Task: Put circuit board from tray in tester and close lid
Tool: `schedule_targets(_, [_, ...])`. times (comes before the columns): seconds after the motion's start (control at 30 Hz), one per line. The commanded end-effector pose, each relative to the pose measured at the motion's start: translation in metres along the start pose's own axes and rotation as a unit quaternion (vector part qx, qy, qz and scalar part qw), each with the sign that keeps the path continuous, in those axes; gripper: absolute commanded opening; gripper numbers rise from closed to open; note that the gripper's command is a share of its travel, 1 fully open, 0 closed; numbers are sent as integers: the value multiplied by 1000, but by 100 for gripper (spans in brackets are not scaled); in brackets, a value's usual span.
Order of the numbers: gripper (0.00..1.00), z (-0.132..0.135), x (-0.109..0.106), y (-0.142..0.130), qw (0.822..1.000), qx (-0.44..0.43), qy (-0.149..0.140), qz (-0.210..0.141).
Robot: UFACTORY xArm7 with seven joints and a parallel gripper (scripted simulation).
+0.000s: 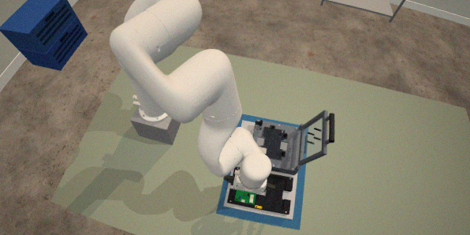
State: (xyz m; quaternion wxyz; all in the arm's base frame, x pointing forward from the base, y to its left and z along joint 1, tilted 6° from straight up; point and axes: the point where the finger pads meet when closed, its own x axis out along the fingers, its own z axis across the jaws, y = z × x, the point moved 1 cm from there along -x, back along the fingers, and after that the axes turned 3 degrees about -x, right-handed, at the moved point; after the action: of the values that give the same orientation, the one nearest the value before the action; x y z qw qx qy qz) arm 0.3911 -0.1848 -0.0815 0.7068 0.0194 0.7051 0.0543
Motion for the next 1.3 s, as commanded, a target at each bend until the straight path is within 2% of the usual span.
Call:
schedule_targets(0.0, [100, 1, 0, -1, 1000, 0, -2, -1])
schedule_targets(1.27, [100, 1, 6, -1, 1000, 0, -2, -1])
